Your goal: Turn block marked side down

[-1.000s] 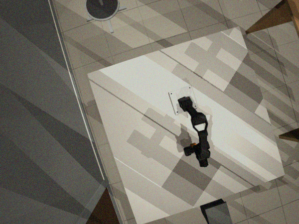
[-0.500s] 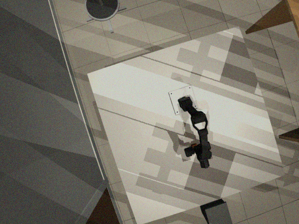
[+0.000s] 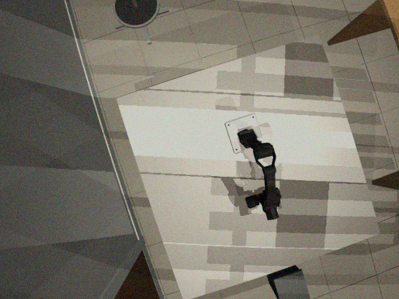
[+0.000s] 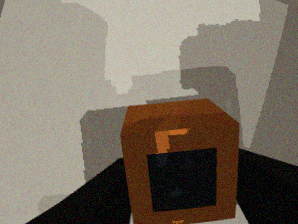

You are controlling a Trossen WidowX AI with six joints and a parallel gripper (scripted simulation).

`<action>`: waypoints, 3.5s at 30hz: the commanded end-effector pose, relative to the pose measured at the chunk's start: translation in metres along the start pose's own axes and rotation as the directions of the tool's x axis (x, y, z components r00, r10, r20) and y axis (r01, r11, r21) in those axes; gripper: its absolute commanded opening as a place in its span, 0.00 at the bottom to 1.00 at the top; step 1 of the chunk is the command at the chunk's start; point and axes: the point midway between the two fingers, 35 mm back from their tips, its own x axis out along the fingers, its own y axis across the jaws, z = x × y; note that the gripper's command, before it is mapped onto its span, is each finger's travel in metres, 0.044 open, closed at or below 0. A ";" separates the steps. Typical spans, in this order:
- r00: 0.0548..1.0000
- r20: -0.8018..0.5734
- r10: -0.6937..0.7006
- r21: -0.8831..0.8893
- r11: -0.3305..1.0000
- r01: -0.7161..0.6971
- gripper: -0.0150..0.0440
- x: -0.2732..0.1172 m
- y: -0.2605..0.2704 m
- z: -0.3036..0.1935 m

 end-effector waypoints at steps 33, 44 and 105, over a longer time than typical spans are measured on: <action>0.890 0.457 0.006 -0.003 1.000 -0.005 0.25 0.021 0.000 -0.001; 0.800 0.599 0.006 -0.002 1.000 -0.006 0.25 0.035 0.000 -0.001; 0.632 0.775 0.006 -0.006 1.000 -0.003 1.00 0.029 0.001 -0.015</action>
